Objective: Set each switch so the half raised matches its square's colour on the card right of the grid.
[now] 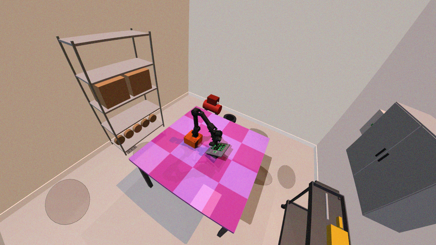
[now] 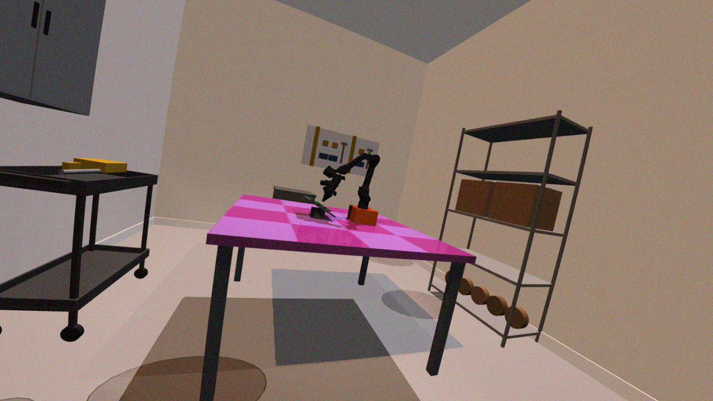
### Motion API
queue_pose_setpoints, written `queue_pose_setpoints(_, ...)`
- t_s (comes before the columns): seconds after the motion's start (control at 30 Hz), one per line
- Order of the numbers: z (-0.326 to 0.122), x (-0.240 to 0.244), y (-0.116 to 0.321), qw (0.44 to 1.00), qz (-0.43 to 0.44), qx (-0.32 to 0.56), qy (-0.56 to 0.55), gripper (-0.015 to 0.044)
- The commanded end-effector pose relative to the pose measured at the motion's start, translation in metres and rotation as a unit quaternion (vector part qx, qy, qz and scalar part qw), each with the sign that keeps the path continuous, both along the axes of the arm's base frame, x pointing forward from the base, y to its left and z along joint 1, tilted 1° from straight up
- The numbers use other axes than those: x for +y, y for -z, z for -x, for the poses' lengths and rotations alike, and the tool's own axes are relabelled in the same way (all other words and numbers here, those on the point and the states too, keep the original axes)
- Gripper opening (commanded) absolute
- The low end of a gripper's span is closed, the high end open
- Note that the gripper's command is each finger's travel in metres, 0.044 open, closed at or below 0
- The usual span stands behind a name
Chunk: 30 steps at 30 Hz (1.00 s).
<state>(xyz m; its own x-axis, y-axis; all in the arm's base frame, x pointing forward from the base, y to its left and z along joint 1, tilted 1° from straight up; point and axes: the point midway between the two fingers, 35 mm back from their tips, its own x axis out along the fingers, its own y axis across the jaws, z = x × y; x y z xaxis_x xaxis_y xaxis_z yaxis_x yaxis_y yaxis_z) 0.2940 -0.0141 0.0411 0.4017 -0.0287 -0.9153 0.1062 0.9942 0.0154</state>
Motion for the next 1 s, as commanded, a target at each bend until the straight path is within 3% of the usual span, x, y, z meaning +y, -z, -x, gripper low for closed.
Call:
queue_pose_setpoints(0.0, 0.001, 0.0, 0.007, 1.0, 0.0, 0.005, 0.003, 0.0)
queue_pose_setpoints(0.97, -0.005, -0.001, 0.019, 1.0, 0.0, 0.005, 0.003, 0.0)
